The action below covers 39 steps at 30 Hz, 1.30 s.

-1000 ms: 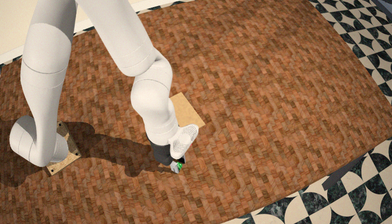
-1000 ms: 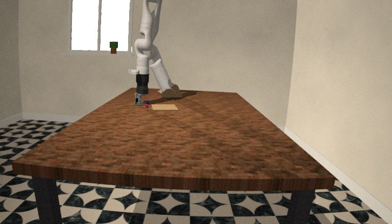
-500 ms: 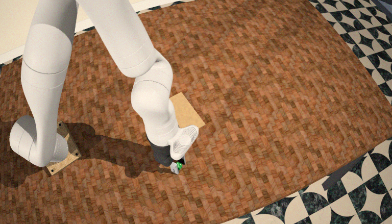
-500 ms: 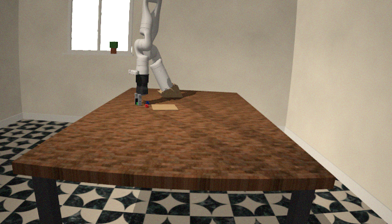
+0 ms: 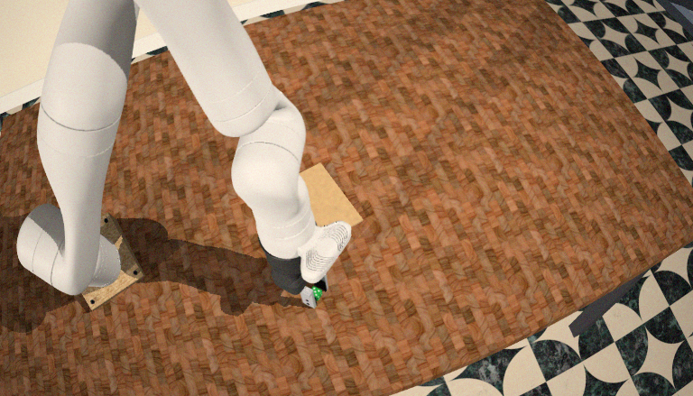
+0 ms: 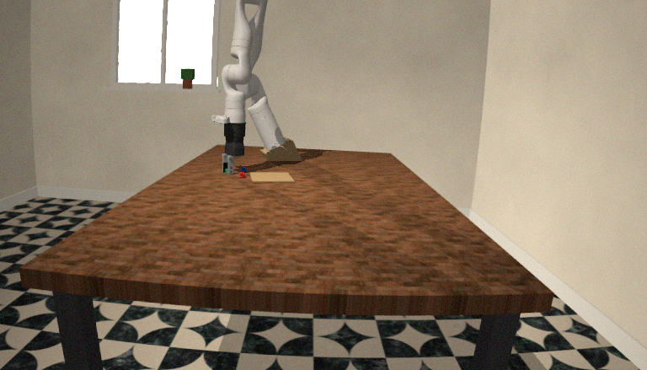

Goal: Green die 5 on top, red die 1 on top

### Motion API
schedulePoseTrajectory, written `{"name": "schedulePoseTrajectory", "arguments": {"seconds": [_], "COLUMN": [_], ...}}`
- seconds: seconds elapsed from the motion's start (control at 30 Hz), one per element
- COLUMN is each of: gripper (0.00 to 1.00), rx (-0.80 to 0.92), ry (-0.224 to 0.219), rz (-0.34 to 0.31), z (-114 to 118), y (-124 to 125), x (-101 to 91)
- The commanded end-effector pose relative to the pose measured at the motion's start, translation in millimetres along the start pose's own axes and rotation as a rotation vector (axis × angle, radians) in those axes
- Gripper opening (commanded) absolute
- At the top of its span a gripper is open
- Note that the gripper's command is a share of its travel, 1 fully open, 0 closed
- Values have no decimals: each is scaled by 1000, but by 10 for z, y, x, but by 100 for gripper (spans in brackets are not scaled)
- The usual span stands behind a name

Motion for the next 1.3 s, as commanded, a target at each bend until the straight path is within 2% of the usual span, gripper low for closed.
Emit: {"name": "schedulePoseTrajectory", "arguments": {"seconds": [0.0, 0.2, 0.23, 1.27], "gripper": [64, 64, 34, 34], "rx": [0, 0, 0, 0], "ry": [1, 1, 1, 1], "rz": [0, 0, 0, 0], "z": [-3, -3, -3, -3], "y": [1, 1, 1, 1], "x": [-2, -2, -2, -2]}}
Point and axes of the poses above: the point where the finger pads meet when closed, its own x axis out along the fingers, its own z axis across the jaws, y = z × x, the point moved 8 cm from there along -x, back along the fingers, and after that the axes turned 2 degrees about x, right-handed, at the moved point
